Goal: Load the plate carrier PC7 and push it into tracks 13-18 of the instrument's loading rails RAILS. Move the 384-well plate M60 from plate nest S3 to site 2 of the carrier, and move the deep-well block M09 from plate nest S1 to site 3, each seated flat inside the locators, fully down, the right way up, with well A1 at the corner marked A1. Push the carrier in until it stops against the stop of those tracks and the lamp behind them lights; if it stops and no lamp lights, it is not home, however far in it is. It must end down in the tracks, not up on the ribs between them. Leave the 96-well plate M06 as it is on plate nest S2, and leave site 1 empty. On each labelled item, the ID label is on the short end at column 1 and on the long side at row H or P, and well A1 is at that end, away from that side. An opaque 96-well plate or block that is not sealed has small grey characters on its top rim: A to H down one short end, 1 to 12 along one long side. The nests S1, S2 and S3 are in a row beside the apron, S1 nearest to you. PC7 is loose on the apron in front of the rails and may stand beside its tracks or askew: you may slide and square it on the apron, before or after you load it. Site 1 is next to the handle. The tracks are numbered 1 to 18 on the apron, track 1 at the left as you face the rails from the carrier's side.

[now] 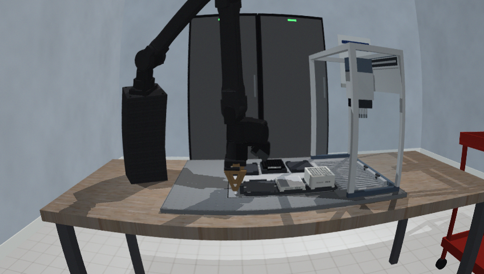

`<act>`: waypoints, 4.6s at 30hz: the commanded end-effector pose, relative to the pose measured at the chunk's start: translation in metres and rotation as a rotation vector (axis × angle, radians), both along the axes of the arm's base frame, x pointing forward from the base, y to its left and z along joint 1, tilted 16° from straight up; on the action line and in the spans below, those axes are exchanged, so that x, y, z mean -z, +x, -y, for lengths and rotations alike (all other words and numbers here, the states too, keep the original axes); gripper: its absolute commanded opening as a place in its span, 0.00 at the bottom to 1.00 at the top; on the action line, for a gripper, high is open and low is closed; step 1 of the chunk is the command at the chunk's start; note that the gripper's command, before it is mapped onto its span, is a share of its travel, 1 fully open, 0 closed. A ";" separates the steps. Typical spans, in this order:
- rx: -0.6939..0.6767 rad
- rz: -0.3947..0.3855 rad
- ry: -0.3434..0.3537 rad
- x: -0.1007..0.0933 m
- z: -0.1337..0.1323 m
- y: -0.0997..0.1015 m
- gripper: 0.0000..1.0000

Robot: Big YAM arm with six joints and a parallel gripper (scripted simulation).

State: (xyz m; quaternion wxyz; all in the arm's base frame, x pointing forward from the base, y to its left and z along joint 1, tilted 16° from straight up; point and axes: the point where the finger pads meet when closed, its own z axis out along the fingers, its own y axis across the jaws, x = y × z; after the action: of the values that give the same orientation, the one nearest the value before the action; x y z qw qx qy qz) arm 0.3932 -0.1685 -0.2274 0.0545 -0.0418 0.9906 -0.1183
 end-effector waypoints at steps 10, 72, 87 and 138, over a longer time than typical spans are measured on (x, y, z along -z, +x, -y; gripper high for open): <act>-0.024 0.057 -0.012 -0.007 -0.004 0.036 0.80; -0.026 0.050 -0.009 -0.006 -0.007 0.057 0.80; -0.025 0.053 -0.009 -0.007 -0.007 0.063 0.80; -0.018 0.059 -0.010 -0.018 -0.014 0.103 0.80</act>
State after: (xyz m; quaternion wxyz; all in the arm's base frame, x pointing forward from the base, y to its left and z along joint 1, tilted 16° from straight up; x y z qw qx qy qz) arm 0.4581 -0.1618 -0.2198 0.0518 -0.0418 0.9907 -0.1185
